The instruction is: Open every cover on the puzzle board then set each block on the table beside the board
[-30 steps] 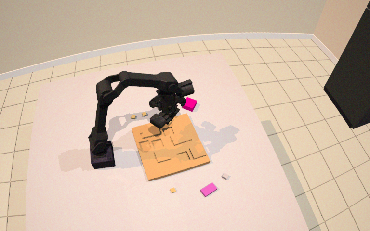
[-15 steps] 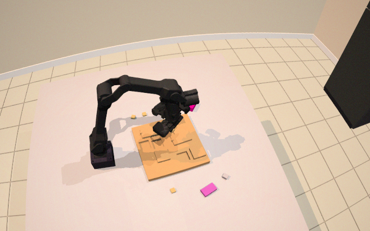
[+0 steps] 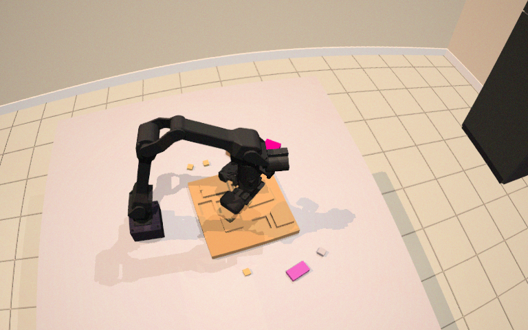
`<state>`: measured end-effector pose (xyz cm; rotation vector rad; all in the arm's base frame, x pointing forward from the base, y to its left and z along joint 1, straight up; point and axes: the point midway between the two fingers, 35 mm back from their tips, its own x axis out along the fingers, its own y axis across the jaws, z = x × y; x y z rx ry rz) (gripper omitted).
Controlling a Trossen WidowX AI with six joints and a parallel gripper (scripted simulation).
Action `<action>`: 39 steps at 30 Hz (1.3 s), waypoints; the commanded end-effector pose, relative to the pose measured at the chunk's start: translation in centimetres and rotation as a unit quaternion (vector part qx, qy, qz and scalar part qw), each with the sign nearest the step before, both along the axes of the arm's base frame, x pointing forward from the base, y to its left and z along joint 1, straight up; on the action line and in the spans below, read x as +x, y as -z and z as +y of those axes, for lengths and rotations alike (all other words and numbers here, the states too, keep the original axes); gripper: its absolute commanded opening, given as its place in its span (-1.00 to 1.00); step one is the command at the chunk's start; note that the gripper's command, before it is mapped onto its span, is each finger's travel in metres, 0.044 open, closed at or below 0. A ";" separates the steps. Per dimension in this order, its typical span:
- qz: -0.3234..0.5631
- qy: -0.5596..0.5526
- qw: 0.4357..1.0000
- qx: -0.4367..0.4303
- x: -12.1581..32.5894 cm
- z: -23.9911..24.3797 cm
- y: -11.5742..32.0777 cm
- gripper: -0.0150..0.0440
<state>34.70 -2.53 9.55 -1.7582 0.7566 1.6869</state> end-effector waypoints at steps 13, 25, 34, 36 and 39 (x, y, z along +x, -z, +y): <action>0.002 -0.002 1.000 0.000 -1.5 -6.3 0.1 -0.22; 0.003 -0.002 1.000 -0.002 -3.4 -10.8 0.1 -0.22; 0.003 -0.002 1.000 -0.004 -5.1 -13.9 0.2 -0.22; 0.003 -0.002 1.000 -0.004 -5.5 -14.5 0.2 -0.22; 0.004 -0.002 1.000 -0.004 -6.2 -15.5 0.2 -0.22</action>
